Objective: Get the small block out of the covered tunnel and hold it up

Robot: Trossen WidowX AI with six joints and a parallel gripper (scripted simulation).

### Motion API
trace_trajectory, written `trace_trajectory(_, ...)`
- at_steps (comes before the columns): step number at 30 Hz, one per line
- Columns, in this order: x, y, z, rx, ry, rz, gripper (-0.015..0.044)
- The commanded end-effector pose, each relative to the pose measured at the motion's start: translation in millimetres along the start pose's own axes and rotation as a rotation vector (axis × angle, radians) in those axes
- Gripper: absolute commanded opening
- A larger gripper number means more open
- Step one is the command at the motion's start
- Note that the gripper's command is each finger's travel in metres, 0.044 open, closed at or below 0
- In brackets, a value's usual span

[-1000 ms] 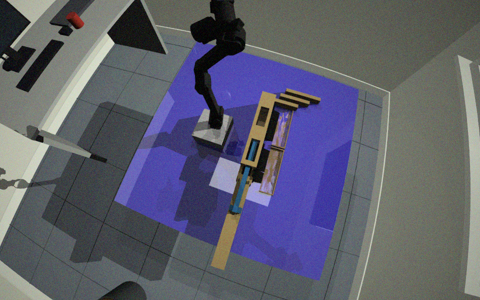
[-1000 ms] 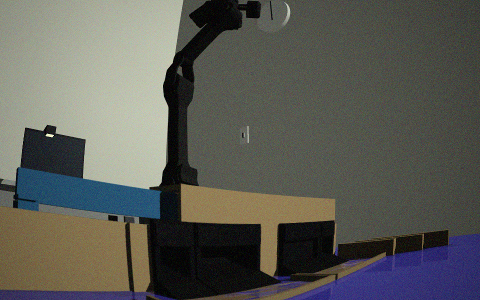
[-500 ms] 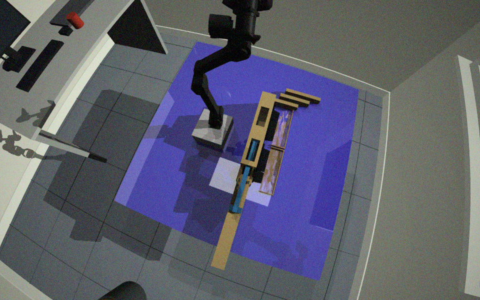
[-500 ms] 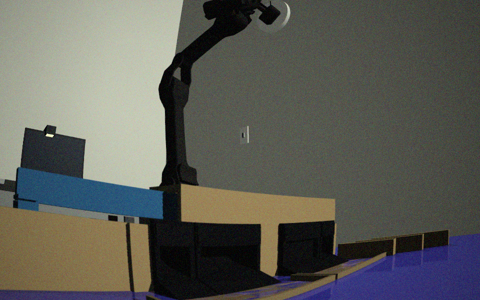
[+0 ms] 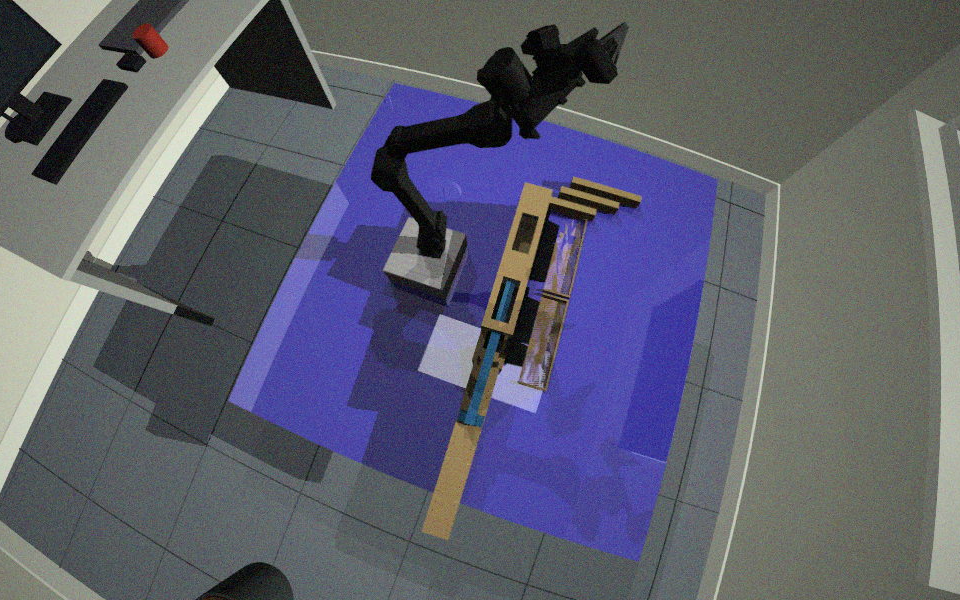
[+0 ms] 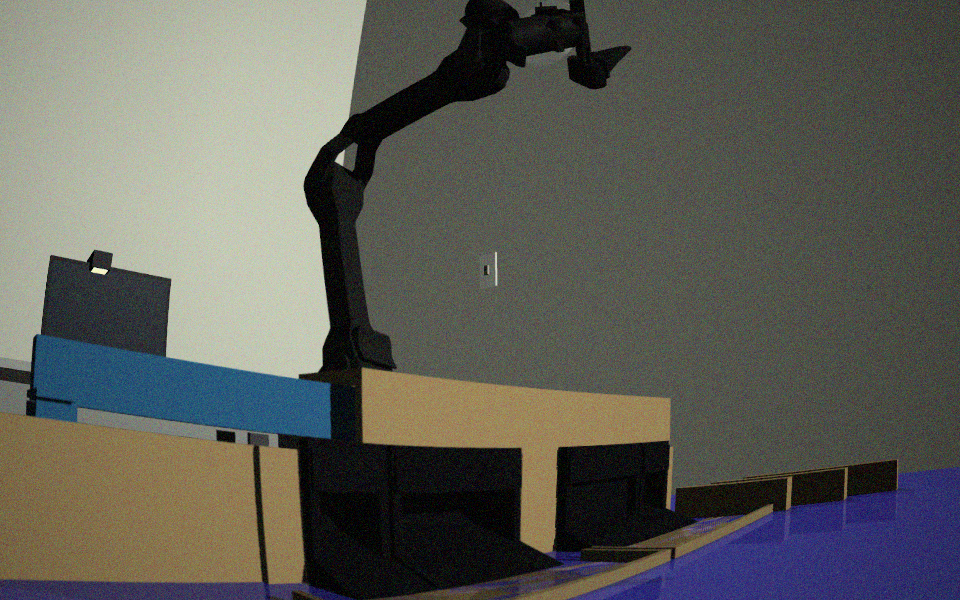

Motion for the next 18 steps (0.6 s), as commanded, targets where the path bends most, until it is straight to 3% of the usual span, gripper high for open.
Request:
trace_trajectory(1, 12.0, 30.6, 53.3, -0.224, 0.209, -0.029, 0.044)
trace_trajectory(9, 65.6, 105.7, 142.4, -0.604, 0.648, -0.053, 0.044)
trace_trajectory(18, 168.7, 200.0, 203.6, -0.926, 1.194, -0.029, 0.044)
Point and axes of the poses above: the point midway between the two fingers, 35 mm back from their tips, its own x axis back along the fingers, its own y axis across the jaws, z = x × y, the point moved 1 cm from there along x, back along the fingers, and after that the axes turned 12 degrees about x, right-handed, at the moved point
